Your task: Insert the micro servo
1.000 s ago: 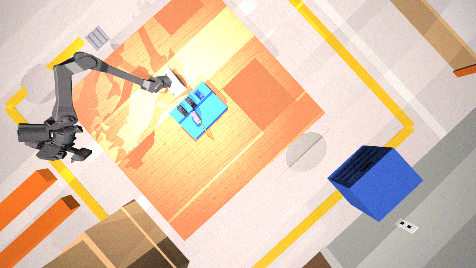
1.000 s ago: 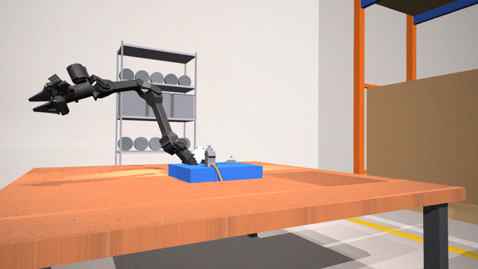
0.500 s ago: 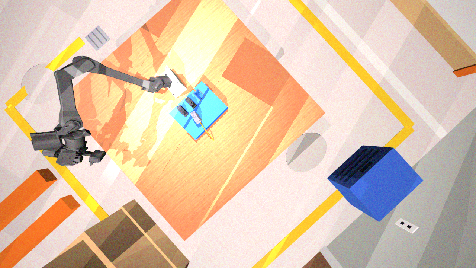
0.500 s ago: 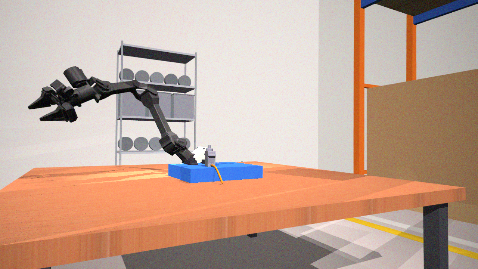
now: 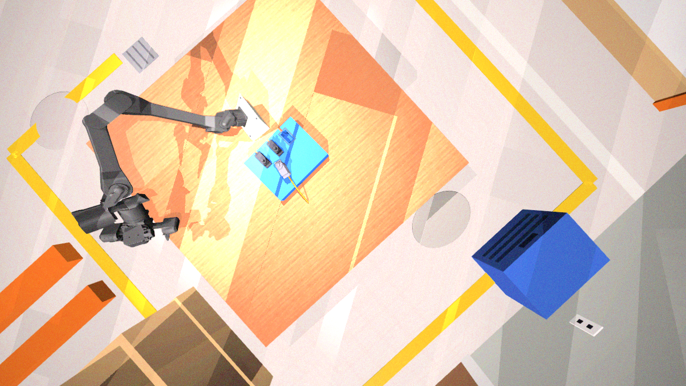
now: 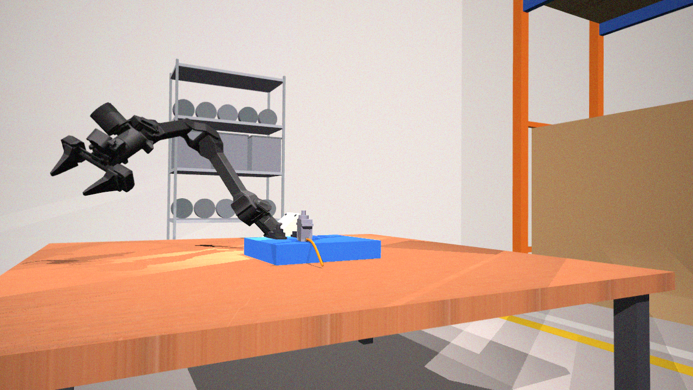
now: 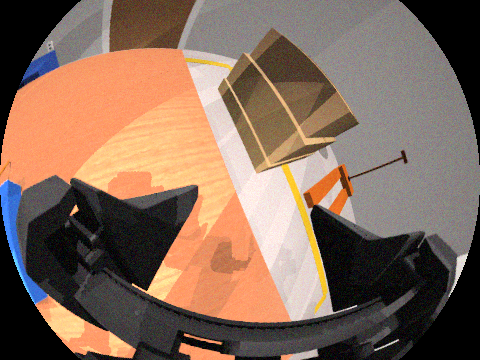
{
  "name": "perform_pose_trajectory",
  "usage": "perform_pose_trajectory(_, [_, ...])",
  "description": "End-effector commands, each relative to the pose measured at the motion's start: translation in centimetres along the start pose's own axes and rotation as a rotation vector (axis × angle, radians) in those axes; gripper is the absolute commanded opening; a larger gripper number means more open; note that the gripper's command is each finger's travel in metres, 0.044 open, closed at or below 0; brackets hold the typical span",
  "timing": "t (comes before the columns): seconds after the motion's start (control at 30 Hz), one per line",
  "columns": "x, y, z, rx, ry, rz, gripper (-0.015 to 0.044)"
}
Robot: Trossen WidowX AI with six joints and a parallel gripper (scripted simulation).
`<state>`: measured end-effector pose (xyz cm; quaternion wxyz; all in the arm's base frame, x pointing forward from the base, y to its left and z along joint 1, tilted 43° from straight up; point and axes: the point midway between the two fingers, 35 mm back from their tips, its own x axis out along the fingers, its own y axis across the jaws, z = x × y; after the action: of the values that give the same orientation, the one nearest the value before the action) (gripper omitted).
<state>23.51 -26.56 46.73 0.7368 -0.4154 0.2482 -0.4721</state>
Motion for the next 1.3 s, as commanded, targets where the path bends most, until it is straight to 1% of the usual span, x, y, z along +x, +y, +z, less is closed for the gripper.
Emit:
perform_pose_trajectory(0.0, [0.3, 2.0, 0.7, -0.055, -0.006, 0.059, 0.0440])
perform_pose_trajectory(0.33, [0.5, 8.0, 2.5, -0.219, -0.035, 0.229, 0.0440])
perform_pose_trajectory(0.63, [-0.2, 13.6, 3.8, -0.406, -0.071, 0.376, 0.0440])
perform_pose_trajectory(1.27, [-4.1, 24.5, 5.8, -0.854, -0.194, 0.655, 0.0440])
